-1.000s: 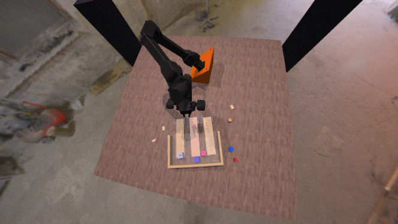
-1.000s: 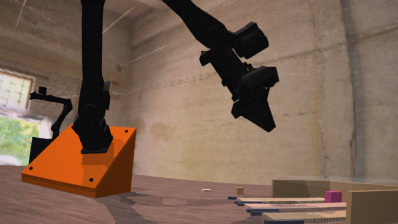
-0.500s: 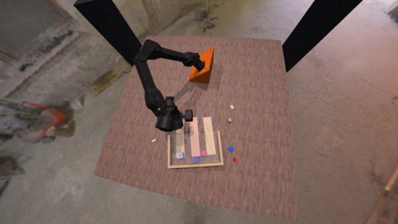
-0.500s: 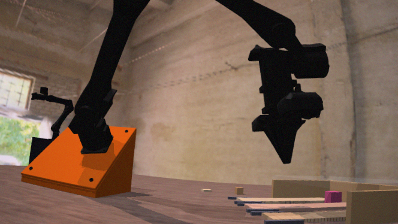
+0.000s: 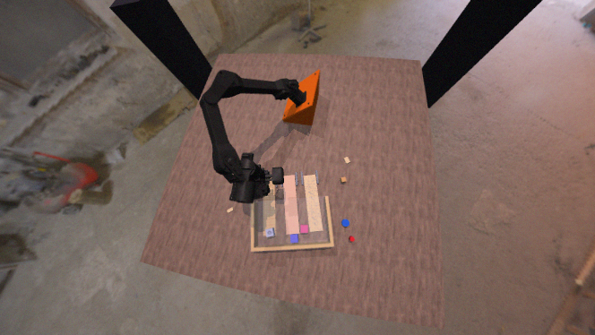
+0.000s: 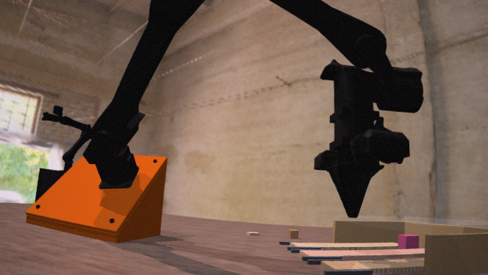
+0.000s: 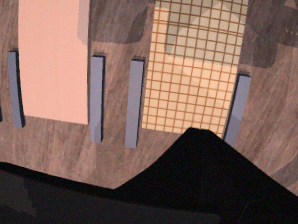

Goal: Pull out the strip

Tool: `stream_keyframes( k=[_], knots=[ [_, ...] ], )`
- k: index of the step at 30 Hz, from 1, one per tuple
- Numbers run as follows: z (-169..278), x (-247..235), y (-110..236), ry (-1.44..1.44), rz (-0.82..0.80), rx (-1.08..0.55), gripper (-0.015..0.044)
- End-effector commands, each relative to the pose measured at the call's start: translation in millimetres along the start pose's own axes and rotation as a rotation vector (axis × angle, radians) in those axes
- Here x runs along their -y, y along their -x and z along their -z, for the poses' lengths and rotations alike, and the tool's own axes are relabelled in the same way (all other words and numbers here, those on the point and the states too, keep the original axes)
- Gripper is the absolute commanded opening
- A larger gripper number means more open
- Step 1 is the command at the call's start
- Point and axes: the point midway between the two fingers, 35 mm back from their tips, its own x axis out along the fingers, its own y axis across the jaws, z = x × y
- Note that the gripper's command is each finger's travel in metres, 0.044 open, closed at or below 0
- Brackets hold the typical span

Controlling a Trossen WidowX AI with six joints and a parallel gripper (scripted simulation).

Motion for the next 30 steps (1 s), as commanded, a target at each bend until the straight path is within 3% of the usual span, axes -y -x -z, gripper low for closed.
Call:
stream_keyframes(
  k=[1, 30],
  knots=[
    [-0.9, -1.3, -8.1, 0.005, -0.005, -0.003, 0.0],
    [2.5, -0.2, -55.7, 0.006, -0.003, -0.003, 0.0]
  ],
)
